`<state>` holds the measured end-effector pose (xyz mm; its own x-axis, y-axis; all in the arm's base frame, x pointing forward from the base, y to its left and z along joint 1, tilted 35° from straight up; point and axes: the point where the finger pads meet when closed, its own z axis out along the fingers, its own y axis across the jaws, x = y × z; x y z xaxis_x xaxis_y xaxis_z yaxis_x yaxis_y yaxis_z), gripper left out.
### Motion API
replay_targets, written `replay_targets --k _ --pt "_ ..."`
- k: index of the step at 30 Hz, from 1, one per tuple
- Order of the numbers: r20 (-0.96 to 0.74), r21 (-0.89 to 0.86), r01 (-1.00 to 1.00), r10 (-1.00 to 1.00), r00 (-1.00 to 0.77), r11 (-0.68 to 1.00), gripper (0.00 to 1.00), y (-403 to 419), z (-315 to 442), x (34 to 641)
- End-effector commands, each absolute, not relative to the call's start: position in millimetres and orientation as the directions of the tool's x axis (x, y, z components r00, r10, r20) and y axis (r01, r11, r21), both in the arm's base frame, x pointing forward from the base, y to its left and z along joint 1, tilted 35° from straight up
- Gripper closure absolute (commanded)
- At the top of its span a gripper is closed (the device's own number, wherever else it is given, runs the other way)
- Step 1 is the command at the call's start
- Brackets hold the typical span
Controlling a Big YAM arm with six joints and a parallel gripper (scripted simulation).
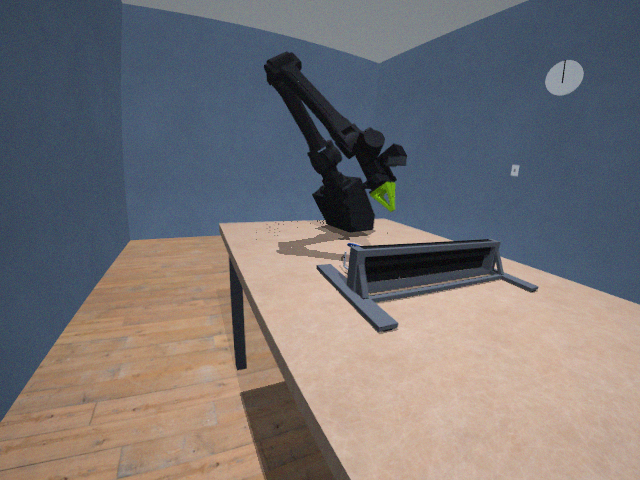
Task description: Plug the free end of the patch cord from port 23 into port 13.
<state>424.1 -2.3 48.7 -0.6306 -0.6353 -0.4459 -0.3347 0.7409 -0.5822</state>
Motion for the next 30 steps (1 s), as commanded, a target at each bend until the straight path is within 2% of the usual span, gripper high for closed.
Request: replay_targets --k 1,7,14,16,18,22,26,30 --pt "-0.326 -0.586 -0.468 -0.721 -0.611 0.662 1.0 28.7 31.1 437.7" --pt "-0.098 -0.541 -0.658 -0.816 -0.569 0.524 1.0 67.2 -18.5 432.9" --pt "0.185 -0.434 -0.845 -0.887 -0.424 0.314 1.0 108.6 -75.4 413.3" --pt "0.185 -0.434 -0.845 -0.887 -0.424 0.314 1.0 108.6 -75.4 413.3" --pt "0.302 -0.369 -0.905 -0.893 -0.333 0.213 1.0 124.2 -98.6 401.3" --pt "0.43 -0.279 -0.956 -0.878 -0.209 0.091 1.0 140.3 -124.3 385.0" --pt "0.511 -0.209 -0.978 -0.852 -0.115 0.007 1.0 150.1 -141.2 372.6" --pt "0.524 -0.197 -0.98 -0.845 -0.104 -0.002 1.0 149.7 -142.9 372.0"
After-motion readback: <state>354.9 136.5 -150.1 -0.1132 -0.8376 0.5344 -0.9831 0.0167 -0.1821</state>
